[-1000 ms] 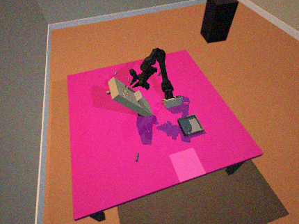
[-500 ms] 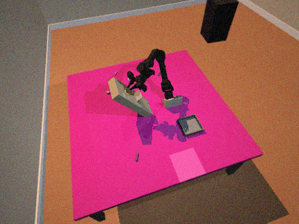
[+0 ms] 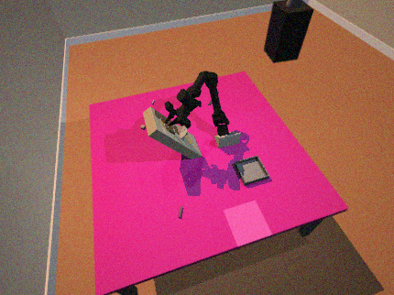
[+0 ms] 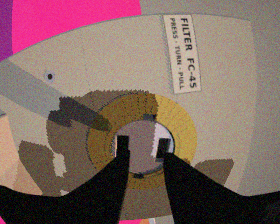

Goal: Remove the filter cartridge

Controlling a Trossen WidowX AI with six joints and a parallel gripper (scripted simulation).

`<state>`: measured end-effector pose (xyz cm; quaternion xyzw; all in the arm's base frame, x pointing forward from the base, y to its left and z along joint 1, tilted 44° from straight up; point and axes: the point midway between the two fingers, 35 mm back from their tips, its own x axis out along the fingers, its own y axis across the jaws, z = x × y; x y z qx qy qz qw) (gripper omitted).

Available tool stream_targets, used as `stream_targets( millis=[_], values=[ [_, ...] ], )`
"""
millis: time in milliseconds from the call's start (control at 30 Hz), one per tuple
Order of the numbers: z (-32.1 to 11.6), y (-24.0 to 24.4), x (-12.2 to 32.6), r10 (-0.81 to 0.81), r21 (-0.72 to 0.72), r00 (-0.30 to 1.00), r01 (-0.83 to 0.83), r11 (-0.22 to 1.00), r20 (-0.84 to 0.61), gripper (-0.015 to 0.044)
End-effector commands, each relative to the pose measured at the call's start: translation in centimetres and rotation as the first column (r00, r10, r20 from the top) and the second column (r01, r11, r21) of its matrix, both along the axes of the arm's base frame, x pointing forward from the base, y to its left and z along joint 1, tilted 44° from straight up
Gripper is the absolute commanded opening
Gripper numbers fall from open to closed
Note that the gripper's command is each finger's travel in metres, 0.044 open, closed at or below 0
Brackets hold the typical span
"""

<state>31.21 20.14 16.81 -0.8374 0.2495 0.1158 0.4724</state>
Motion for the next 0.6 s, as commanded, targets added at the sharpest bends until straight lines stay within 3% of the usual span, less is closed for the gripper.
stream_targets(
  millis=[0, 567],
  values=[
    [-0.36, -0.21, 0.22, 0.003, -0.005, 1.0, -0.003, 1.0, -0.006, 0.0114],
    [-0.47, -0.13, 0.19, 0.003, -0.005, 1.0, -0.003, 1.0, -0.006, 0.0114]
  ],
)
